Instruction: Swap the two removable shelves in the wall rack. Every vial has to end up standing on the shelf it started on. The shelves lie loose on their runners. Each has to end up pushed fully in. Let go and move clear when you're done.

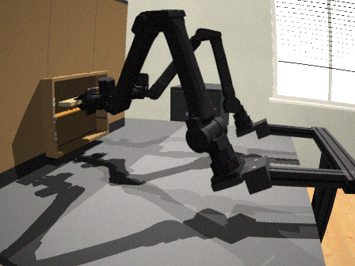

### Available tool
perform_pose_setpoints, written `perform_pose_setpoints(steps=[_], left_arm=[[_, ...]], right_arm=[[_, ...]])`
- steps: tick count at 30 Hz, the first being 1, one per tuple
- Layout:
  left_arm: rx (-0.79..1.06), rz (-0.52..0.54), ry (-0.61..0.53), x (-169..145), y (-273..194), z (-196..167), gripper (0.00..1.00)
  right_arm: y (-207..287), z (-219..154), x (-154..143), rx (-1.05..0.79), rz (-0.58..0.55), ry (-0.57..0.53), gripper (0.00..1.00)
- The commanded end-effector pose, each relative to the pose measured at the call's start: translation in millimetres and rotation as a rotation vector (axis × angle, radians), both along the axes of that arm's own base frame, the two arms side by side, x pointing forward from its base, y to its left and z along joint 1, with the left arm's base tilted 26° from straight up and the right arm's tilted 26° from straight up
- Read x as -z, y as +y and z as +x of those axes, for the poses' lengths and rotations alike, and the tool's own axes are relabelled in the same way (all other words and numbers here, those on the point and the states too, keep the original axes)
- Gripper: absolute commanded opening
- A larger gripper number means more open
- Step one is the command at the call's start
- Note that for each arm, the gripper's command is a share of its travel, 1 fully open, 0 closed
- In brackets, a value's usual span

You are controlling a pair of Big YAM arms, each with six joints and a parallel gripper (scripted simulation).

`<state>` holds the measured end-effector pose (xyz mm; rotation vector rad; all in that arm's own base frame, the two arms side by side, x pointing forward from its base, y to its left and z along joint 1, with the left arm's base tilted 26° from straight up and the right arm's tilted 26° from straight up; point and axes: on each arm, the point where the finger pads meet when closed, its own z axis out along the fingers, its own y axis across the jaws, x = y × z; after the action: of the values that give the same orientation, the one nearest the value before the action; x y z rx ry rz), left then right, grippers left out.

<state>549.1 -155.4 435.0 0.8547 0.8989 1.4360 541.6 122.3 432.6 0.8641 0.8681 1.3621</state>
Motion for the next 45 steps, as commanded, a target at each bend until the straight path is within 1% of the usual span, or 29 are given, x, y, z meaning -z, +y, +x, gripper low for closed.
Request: perform_pose_setpoints(steps=[1, 4, 24, 38, 45], left_arm=[[0.008, -0.007, -0.075, -16, -4, -5, 0.12], [0.008, -0.006, -0.074, -7, -4, 0, 0.12], [0.007, -0.005, -0.047, 18, -4, 15, 0.12], [0.009, -0.006, -0.040, 55, -3, 34, 0.12], [0.010, -0.007, -0.043, 65, -3, 39, 0.12]], right_arm=[[-2, -6, -15, 0.002, 0.018, -0.074, 0.12], [-2, -1, -6, 0.002, 0.018, -0.072, 0.12], [-3, 14, 20, 0.002, 0.019, -0.043, 0.12], [-5, 34, 58, 0.003, 0.020, -0.035, 0.12], [-5, 39, 67, 0.004, 0.020, -0.038, 0.12]])
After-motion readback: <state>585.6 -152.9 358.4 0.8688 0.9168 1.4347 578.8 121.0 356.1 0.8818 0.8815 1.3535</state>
